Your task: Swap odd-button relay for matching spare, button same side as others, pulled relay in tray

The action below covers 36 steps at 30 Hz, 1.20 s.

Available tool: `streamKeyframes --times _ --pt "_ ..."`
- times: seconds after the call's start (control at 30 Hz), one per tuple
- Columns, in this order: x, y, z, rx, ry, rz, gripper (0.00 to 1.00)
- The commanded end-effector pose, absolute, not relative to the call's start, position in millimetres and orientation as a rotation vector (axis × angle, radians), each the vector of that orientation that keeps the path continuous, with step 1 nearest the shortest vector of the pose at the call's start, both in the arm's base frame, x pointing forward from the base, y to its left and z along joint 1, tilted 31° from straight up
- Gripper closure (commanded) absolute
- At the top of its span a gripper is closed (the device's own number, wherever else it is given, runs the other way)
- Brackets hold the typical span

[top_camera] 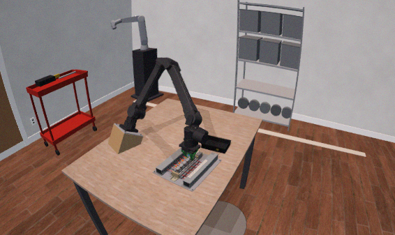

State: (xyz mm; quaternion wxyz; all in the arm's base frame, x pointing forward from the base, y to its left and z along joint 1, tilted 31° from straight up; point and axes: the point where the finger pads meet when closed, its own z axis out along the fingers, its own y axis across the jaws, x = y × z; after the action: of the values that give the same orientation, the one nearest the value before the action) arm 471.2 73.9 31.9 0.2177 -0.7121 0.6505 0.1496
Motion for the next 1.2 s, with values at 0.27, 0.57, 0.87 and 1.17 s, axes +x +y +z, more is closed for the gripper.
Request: streamKeyframes --times 0.27,0.57,0.87,1.17 --pt "474 80 33 -1.981 1.794 0.417 1.0" --pt "477 79 42 -1.983 1.782 0.402 1.0" --pt "485 69 58 -1.971 1.771 0.365 1.0" --pt "488 61 65 -1.96 1.773 0.35 1.0"
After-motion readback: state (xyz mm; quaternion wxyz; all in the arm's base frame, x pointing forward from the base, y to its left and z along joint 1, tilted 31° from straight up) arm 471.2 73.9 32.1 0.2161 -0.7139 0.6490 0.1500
